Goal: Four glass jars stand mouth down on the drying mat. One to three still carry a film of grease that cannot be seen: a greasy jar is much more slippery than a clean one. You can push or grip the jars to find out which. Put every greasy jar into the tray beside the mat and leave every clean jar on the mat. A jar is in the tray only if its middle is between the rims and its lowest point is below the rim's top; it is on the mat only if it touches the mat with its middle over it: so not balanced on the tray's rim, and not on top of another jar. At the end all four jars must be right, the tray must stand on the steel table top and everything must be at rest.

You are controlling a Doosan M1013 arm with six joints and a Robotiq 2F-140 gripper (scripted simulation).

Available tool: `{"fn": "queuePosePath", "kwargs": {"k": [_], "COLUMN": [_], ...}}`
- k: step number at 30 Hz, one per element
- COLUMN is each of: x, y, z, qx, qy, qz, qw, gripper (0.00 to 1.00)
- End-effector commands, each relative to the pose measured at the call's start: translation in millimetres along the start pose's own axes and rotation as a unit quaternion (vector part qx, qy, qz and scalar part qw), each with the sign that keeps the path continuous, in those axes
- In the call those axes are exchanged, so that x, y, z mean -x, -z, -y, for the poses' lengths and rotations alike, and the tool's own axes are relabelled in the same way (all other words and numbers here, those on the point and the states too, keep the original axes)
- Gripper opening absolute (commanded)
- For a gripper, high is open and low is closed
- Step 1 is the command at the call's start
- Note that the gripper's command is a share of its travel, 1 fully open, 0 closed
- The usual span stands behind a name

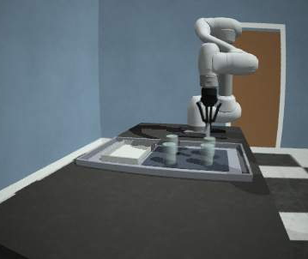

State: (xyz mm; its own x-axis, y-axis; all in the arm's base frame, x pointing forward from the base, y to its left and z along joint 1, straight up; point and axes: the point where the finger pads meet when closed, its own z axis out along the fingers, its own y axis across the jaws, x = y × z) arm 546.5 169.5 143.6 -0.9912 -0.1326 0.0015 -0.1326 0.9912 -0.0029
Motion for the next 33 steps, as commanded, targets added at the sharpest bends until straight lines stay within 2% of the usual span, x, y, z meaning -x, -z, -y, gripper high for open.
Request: {"fn": "queuePosePath", "kwargs": {"k": [1,9,33], "x": [0.3,0.3,2.4], "y": [-6.1,-44.3,-44.3], "z": [-0.1,-0.1,-0.1], "qx": [0.0,0.0,0.0], "qy": [0.0,0.0,0.0], "qz": [0.0,0.0,0.0], "qw": [1.0,1.0,1.0], "gripper": [0.0,0.0,0.0]}}
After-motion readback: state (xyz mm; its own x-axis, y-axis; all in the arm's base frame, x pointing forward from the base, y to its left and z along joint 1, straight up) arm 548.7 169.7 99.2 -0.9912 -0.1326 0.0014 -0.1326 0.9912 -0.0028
